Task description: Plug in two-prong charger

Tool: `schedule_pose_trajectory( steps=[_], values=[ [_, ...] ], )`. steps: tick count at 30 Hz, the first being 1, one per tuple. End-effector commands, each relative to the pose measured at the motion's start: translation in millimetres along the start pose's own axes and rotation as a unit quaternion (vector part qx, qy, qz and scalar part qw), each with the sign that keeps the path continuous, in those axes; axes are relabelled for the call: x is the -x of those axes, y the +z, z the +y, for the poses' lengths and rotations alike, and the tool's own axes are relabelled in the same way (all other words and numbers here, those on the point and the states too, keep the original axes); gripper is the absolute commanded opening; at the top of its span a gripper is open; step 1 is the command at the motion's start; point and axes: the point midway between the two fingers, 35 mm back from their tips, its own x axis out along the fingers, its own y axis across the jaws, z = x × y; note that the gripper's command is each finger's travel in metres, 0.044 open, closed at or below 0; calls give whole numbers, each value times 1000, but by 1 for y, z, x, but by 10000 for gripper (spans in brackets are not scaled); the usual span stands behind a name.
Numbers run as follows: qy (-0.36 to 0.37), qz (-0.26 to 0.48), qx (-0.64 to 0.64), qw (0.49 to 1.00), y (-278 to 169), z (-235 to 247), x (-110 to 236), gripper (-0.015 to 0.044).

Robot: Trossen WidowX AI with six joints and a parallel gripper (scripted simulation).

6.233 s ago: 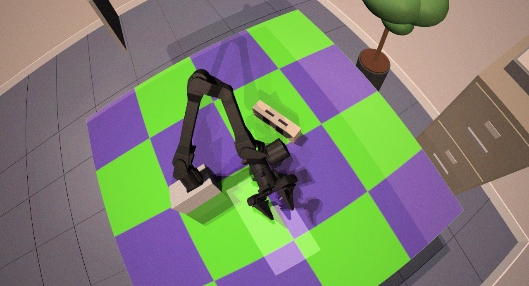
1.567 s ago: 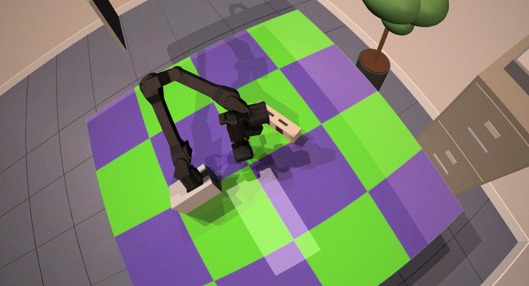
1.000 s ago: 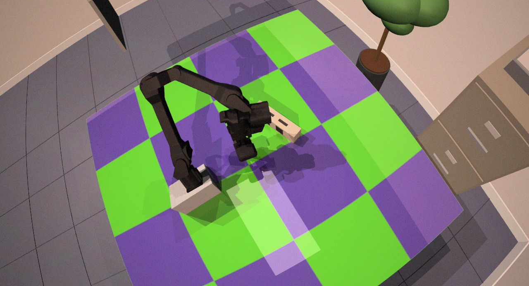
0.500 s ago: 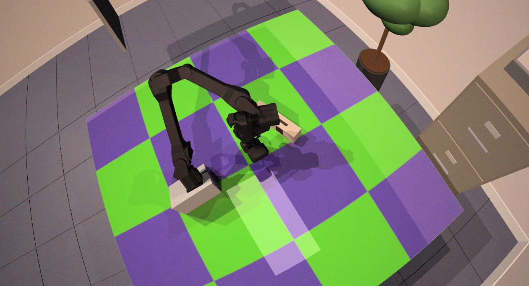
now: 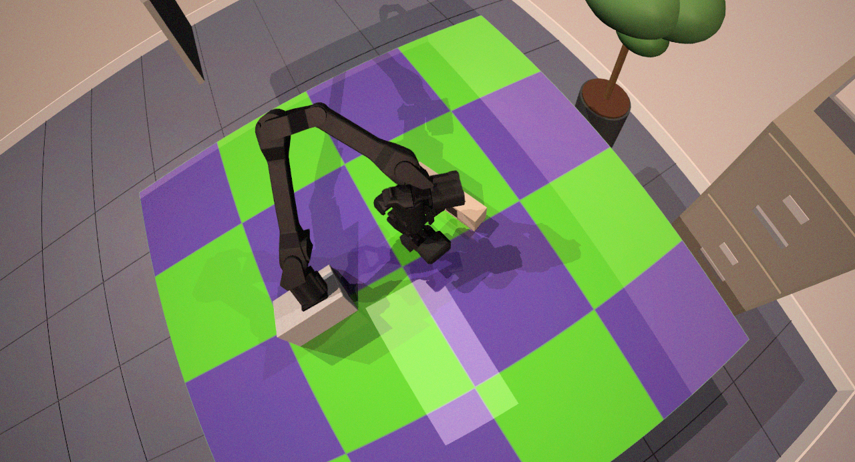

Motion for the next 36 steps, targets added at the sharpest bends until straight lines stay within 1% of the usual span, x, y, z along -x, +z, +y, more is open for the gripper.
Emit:
schedule_pose_trajectory(
  steps=[1, 36],
  values=[
    [-5, -1, 26, 1000, 7, -7, -3, 0],
    [-8, -2, 61, 998, 46, -9, -6, 0]
  ],
)
